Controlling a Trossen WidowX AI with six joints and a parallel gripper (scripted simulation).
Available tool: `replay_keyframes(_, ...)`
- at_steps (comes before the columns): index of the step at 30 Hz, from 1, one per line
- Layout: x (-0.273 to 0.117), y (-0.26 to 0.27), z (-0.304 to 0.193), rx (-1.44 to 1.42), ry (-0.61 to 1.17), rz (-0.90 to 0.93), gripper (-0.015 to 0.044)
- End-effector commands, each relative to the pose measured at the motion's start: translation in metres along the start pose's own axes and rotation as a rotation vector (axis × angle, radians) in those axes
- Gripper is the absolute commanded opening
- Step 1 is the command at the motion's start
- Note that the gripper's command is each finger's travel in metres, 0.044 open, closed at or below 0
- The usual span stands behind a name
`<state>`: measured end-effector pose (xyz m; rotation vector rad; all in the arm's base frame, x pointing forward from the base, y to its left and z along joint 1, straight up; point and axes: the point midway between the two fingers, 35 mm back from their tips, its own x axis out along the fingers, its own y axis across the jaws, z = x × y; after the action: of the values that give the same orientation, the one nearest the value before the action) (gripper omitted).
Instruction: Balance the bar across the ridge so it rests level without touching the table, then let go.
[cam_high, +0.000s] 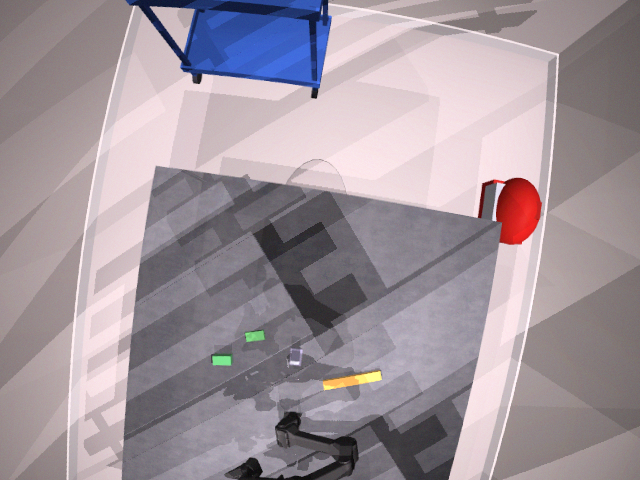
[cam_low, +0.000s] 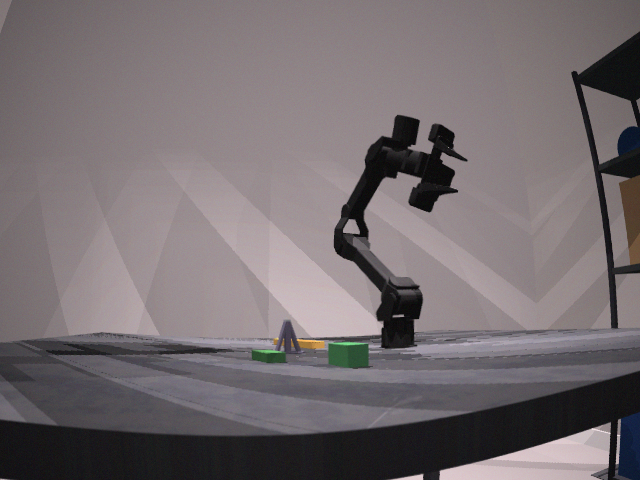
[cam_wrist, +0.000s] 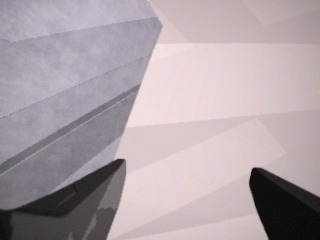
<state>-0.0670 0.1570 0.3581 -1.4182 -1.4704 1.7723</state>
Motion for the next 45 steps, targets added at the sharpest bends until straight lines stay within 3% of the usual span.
replay_keyframes(1, 0.006, 0.002, -0.011, 0.077, 0.052, 0.028, 0.0315)
replay_keyframes(23, 0.022, 0.025, -0.082, 0.5, 0.358, 0.13, 0.0315)
replay_keyframes(45, 0.01, 0.065, -0.154, 0.968, 0.679, 0.151, 0.0315)
